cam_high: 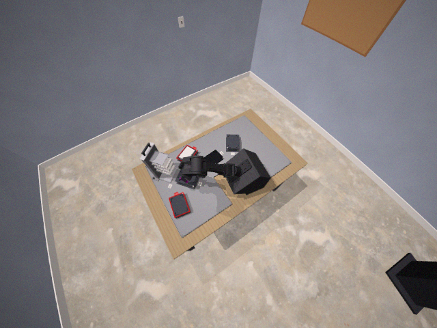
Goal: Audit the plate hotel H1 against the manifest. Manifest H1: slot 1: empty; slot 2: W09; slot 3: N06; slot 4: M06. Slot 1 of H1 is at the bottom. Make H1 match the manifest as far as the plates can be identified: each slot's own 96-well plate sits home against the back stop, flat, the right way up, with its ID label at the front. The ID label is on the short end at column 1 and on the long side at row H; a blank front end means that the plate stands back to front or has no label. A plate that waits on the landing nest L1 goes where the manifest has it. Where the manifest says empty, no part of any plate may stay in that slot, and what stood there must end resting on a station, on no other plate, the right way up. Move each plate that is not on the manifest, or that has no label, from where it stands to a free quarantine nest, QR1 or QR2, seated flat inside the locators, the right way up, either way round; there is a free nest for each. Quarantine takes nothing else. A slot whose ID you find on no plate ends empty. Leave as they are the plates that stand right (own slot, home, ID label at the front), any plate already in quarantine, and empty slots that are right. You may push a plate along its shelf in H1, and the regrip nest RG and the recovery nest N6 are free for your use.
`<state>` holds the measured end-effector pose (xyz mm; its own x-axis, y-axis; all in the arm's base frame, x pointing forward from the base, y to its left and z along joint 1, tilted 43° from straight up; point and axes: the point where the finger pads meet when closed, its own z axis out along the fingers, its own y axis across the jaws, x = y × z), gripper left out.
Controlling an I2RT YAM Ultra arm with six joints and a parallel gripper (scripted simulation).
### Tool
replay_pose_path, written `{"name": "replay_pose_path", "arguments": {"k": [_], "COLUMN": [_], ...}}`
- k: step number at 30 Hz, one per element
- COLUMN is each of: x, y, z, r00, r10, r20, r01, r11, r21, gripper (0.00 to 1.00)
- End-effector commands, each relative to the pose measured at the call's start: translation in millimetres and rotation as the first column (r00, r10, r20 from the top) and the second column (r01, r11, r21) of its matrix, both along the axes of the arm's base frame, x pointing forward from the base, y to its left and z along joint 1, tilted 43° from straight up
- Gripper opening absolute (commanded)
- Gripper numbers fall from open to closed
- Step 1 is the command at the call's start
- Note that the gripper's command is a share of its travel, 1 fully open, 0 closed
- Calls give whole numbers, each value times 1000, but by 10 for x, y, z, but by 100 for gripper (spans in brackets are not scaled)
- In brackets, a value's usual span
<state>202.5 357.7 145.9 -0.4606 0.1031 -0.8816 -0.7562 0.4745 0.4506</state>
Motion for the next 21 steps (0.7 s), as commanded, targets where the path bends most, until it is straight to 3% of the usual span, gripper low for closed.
{"name": "replay_pose_path", "arguments": {"k": [1, 21], "x": [116, 280], "y": [43, 171], "z": [-20, 106], "r00": [1000, 1000], "r10": [-14, -15], "r20": [-4, -4], "r01": [14, 15], "r11": [1000, 1000], "r21": [-20, -19], "gripper": [100, 100]}}
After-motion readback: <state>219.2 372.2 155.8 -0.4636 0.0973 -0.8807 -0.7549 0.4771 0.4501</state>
